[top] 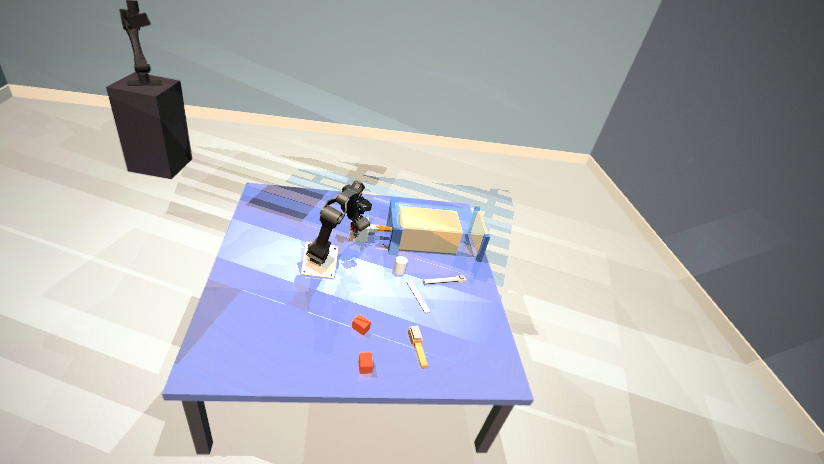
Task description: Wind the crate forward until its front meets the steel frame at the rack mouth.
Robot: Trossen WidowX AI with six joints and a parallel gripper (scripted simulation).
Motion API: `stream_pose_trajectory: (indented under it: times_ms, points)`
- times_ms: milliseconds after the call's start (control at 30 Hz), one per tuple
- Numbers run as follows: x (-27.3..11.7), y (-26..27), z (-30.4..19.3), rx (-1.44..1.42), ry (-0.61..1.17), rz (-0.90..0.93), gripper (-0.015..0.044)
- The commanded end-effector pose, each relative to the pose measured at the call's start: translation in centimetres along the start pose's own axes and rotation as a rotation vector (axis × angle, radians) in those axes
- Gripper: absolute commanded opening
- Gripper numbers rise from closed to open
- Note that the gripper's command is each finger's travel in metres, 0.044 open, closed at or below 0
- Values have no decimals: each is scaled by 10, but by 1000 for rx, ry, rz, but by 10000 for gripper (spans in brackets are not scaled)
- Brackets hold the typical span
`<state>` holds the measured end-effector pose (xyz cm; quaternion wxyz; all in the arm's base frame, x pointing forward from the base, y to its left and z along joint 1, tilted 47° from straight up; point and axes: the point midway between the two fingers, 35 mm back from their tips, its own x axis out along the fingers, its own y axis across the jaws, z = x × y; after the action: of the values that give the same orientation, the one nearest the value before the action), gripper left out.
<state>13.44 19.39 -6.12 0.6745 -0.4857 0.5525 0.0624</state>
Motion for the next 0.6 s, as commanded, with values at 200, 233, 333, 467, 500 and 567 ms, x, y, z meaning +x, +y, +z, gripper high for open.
stream_pose_trajectory:
  times_ms: [200,233,333,467,500,567]
  points:
    - [8,-12,15,18,-13,-20,0]
    - [9,-12,16,18,-13,-20,0]
    - [10,-14,19,18,-13,-20,0]
    - [12,-16,23,18,-13,-20,0]
    - [12,-16,24,18,-13,-20,0]
    - [13,-17,26,19,-13,-20,0]
